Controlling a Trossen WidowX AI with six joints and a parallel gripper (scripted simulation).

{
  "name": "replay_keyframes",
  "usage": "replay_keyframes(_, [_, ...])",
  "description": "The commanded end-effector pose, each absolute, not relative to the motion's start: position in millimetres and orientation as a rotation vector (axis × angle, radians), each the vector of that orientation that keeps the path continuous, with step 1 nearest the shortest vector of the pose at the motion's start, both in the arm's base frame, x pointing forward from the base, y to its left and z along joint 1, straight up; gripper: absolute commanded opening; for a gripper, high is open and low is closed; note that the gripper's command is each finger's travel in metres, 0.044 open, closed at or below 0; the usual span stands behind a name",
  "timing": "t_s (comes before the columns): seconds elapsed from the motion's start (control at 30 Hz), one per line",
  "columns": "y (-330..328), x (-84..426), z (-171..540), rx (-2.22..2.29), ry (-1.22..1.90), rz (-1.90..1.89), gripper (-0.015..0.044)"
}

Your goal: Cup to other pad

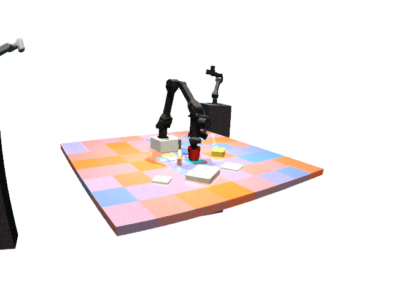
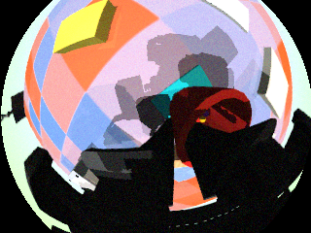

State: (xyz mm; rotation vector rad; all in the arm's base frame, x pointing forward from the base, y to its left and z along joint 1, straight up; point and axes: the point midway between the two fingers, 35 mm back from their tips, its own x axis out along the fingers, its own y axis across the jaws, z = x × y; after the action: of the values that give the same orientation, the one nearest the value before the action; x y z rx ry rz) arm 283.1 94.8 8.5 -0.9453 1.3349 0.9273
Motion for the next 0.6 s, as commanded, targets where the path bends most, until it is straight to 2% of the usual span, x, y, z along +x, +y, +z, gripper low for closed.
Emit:
replay_keyframes(0.0, [94.9, 283.1, 9.0, -0.945, 1.334, 0.927, 0.0])
replay_keyframes(0.13, [94.9, 283.1, 9.0, -0.945, 1.334, 0.927, 0.0])
replay_keyframes(0.3, [94.9, 283.1, 9.0, -0.945, 1.334, 0.927, 0.0128])
replay_keyframes(0.57, [95.0, 283.3, 11.8, -0.945, 1.335, 0.927, 0.0128])
